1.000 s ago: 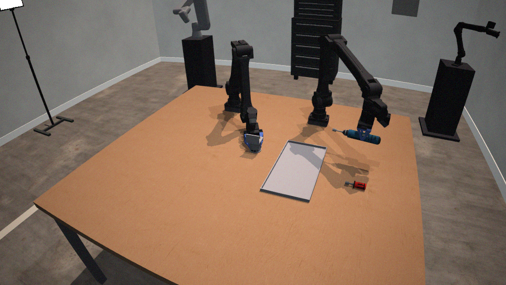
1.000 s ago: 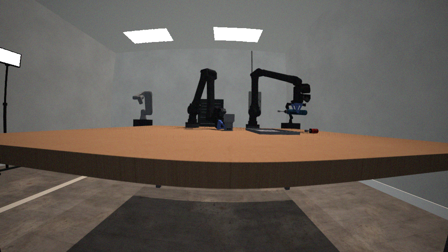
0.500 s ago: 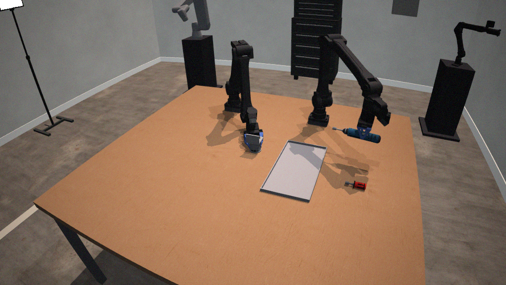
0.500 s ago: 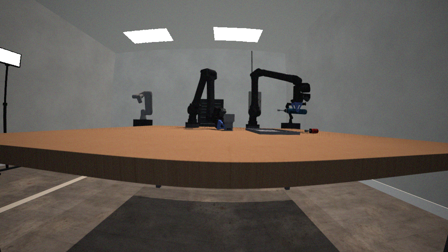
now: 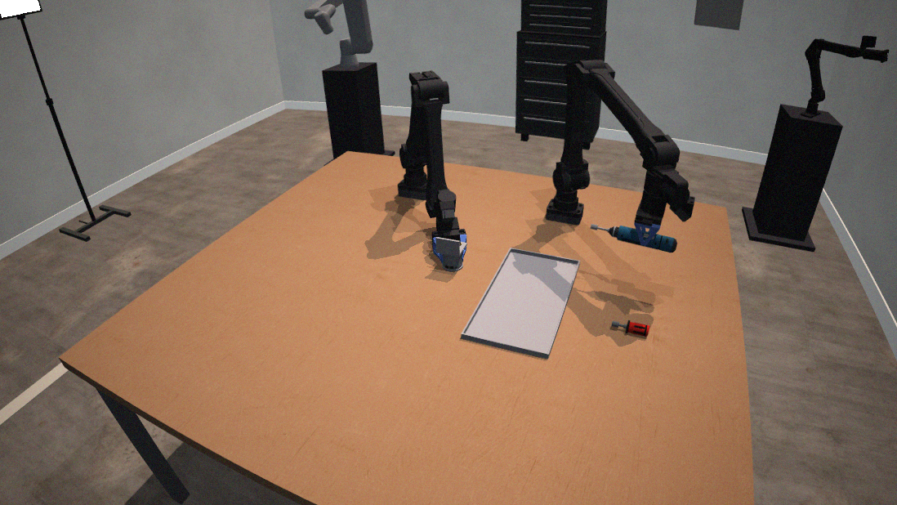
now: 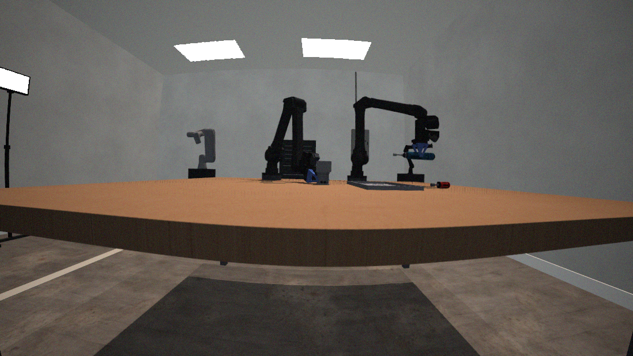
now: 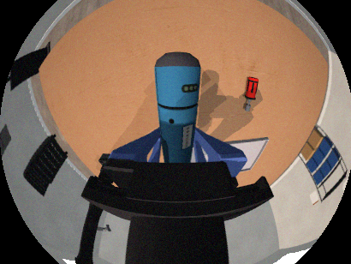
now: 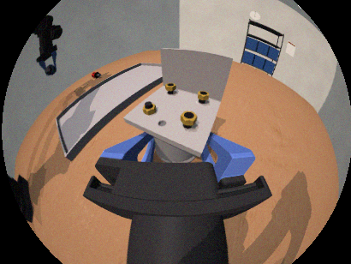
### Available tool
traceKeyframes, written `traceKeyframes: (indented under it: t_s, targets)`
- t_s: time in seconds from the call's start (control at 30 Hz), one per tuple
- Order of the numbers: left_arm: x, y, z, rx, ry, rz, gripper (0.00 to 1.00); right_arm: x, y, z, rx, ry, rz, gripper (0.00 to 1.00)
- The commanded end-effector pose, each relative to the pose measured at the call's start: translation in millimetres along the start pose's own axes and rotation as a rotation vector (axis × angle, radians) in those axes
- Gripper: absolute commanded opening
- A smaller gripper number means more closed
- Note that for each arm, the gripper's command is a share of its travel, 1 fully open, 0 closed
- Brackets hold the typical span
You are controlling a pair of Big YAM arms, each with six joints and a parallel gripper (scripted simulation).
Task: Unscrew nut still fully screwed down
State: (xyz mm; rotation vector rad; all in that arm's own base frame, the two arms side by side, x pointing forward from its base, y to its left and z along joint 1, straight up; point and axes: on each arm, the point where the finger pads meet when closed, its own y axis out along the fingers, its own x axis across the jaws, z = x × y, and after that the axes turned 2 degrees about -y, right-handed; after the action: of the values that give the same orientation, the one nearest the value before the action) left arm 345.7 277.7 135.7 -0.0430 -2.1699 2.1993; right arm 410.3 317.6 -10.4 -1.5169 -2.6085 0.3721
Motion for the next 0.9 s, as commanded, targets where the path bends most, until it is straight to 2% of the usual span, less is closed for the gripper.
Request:
traceKeyframes:
  t_s: [0.0, 0.87]
  targets:
    - [-16.3, -36.0, -24.3, -0.055, -0.003, 0.06, 0.42, -0.3, -0.1, 17.0, 0.04, -0.016, 0.002, 0.59]
    - [-20.1, -39.9, -27.5, -0.065, -0.002, 0.073, 0.42, -0.3, -0.1, 17.0, 0.04, -0.016, 0.002, 0.59]
